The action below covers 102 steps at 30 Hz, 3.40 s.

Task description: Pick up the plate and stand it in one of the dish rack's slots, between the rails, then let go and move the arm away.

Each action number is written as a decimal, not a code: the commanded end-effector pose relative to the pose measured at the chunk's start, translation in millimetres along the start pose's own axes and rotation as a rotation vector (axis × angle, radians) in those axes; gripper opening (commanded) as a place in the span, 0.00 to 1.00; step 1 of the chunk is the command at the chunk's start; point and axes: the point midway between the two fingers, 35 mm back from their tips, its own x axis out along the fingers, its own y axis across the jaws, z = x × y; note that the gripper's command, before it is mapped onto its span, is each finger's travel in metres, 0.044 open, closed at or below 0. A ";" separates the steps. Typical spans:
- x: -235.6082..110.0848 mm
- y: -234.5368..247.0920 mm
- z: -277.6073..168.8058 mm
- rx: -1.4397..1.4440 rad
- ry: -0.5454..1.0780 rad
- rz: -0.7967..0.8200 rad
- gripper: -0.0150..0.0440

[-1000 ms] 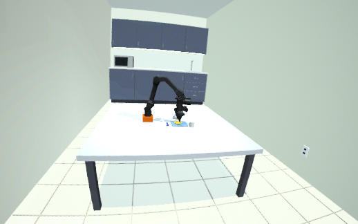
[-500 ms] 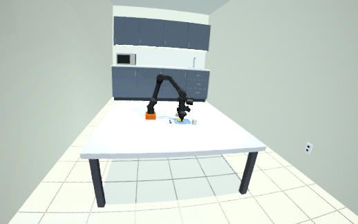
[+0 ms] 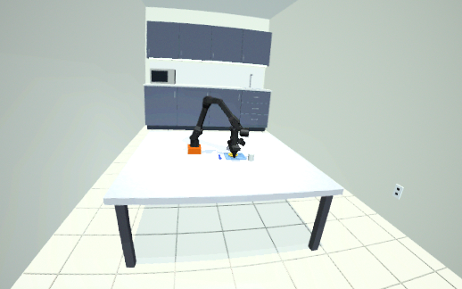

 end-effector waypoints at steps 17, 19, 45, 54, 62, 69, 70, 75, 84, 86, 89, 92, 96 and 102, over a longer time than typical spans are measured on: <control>-30.4 -2.7 8.5 -0.004 -0.003 0.005 0.41; -40.3 -3.5 10.3 -0.004 -0.004 0.005 0.32; -152.0 -7.2 17.1 -0.004 -0.005 0.004 0.25; -172.9 -0.2 16.4 0.018 -0.004 0.005 0.25; -173.5 79.3 13.3 0.285 -0.003 0.013 0.25; -173.2 121.3 2.4 0.438 0.000 0.017 0.25; -173.2 121.3 2.4 0.438 0.000 0.017 0.25; -166.1 123.2 8.0 0.423 -0.007 0.050 0.25; -127.1 133.1 39.3 0.321 -0.074 0.247 0.25; -119.6 135.1 45.6 0.293 -0.097 0.291 0.25; -108.9 137.7 54.4 0.248 -0.134 0.354 0.25; -99.1 139.8 62.3 0.201 -0.176 0.415 0.25; -84.0 139.7 69.1 0.129 -0.230 0.476 0.25; -65.8 140.0 76.9 0.020 -0.329 0.567 0.25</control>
